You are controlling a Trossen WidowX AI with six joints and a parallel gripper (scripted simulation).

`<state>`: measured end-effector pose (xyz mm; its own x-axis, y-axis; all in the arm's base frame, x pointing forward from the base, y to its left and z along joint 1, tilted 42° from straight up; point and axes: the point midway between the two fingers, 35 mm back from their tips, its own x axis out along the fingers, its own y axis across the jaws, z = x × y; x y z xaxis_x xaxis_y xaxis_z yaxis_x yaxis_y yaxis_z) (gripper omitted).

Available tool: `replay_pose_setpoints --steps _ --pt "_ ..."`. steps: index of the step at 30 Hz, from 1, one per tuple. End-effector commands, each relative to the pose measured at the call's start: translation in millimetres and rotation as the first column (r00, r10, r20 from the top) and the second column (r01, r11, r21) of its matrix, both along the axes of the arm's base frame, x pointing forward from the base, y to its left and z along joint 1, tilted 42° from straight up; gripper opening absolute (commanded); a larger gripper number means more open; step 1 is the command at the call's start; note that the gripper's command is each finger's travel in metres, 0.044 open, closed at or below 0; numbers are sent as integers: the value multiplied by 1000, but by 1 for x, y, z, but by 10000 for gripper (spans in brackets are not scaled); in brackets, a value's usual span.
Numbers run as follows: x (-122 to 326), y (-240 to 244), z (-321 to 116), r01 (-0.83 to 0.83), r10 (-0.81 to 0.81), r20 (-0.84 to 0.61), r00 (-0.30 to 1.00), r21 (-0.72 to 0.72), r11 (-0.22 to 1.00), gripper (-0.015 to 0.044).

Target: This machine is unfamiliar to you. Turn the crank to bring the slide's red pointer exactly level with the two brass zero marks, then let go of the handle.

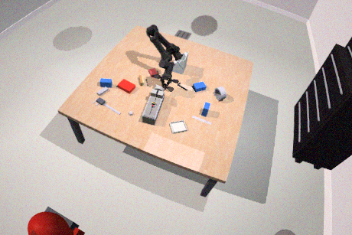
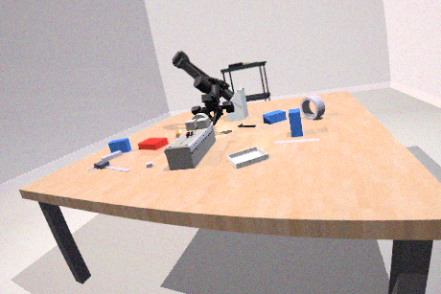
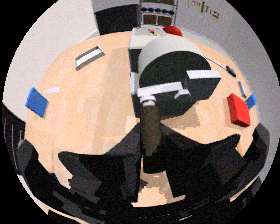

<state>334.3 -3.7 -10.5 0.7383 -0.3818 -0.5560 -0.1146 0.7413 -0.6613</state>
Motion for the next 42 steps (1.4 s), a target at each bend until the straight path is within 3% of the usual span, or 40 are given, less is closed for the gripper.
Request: replay_pose_setpoints --steps 1,42 --pt "-1 8 5 -8 8 7 1000 2 1000 0" --pt "3 -3 55 -8 8 7 1000 1 1000 0"
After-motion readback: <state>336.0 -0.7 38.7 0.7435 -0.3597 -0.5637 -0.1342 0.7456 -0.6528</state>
